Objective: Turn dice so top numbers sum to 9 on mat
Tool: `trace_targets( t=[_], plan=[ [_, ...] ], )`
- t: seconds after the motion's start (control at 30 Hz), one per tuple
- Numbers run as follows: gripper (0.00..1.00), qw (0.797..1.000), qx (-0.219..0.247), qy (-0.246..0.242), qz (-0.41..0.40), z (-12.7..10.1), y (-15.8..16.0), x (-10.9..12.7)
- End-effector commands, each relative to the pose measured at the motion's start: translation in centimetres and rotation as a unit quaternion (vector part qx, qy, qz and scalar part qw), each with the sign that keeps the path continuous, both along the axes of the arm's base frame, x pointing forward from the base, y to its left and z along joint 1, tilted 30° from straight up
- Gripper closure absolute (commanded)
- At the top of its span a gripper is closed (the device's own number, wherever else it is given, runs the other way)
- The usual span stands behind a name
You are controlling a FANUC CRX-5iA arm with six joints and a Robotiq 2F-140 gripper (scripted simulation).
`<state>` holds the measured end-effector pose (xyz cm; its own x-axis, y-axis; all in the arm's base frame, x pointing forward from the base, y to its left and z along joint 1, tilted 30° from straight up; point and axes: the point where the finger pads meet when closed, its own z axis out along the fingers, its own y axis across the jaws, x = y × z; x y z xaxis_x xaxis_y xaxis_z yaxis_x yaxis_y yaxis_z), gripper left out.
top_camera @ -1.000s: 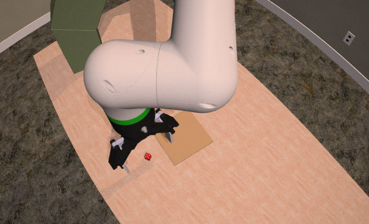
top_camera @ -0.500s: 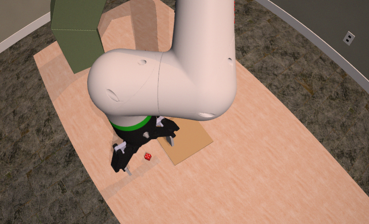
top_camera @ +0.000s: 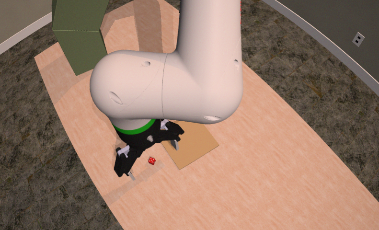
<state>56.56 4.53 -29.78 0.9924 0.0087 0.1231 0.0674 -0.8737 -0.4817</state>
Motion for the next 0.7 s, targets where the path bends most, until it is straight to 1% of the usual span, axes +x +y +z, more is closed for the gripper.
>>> trace_targets(
  t=[0.0,0.47,0.67],
  plan=[
    [0.0,1.0,0.0,0.0,0.0,0.0,0.0,0.0],
    [0.0,1.0,0.0,0.0,0.0,0.0,0.0,0.0],
    [0.0,1.0,0.0,0.0,0.0,0.5,1.0,-0.8]
  ],
)
